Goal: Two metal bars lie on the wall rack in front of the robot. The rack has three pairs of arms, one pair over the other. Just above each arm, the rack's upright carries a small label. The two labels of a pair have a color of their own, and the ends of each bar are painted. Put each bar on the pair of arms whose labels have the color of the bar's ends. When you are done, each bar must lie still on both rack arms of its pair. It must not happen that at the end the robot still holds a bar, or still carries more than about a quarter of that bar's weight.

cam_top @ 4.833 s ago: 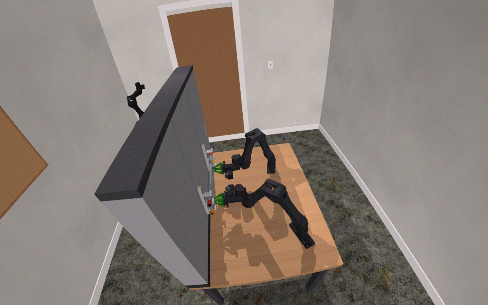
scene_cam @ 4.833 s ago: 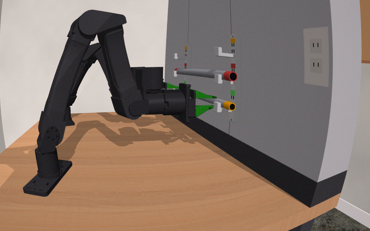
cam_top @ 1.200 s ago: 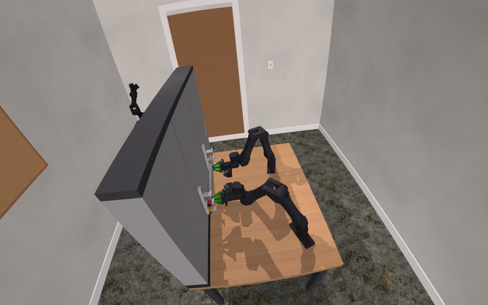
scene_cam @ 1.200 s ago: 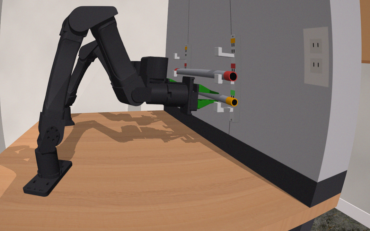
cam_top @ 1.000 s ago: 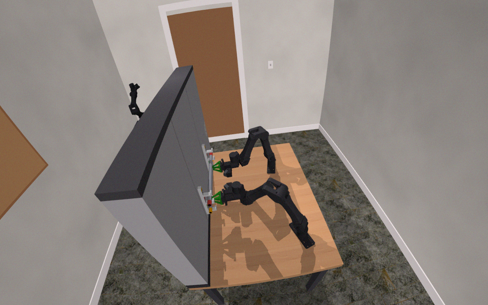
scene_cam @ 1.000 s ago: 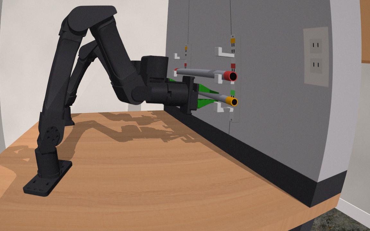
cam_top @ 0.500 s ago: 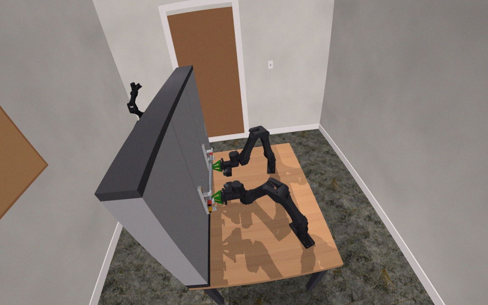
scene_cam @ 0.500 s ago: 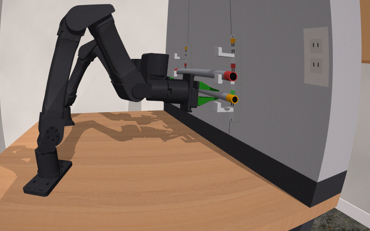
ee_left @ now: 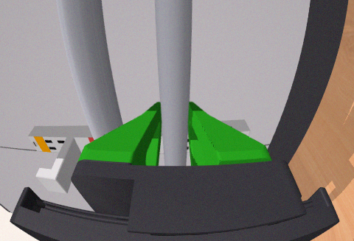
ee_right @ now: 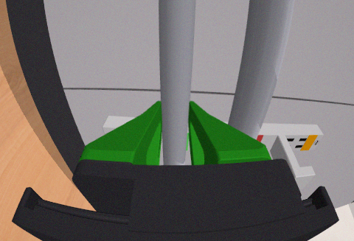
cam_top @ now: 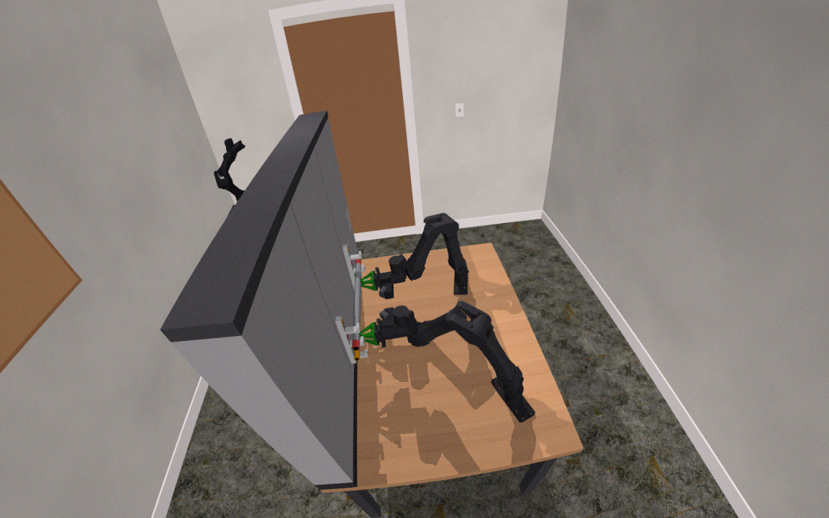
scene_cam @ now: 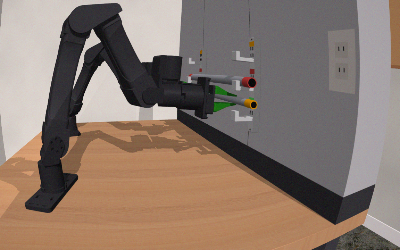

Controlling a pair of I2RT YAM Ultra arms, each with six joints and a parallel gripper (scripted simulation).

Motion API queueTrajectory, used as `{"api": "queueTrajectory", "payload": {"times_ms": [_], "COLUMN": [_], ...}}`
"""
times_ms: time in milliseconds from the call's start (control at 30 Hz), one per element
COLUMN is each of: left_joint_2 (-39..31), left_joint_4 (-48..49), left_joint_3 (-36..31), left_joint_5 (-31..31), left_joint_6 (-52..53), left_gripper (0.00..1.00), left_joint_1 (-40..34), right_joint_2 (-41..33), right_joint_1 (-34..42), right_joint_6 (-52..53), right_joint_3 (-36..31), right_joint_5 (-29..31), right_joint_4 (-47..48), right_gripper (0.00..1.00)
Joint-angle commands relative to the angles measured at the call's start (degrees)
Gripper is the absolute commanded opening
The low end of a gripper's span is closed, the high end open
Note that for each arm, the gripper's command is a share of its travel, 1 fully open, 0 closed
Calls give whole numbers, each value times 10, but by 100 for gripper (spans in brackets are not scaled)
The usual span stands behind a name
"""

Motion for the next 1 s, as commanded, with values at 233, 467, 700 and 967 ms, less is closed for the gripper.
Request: {"api": "queueTrajectory", "payload": {"times_ms": [233,467,700,967], "left_joint_2": [-32,-36,-39,-43], "left_joint_4": [6,14,29,39], "left_joint_3": [-5,-17,-35,-49], "left_joint_5": [-4,-8,-12,-17], "left_joint_6": [9,9,9,9], "left_gripper": [0,0,0,0], "left_joint_1": [-4,-7,-12,-16], "right_joint_2": [-38,-41,-44,-48], "right_joint_1": [4,7,11,15], "right_joint_6": [-7,-6,-6,-6], "right_joint_3": [4,-7,-24,-38], "right_joint_5": [2,5,9,13], "right_joint_4": [-1,7,21,30], "right_gripper": [0,0,0,0]}}
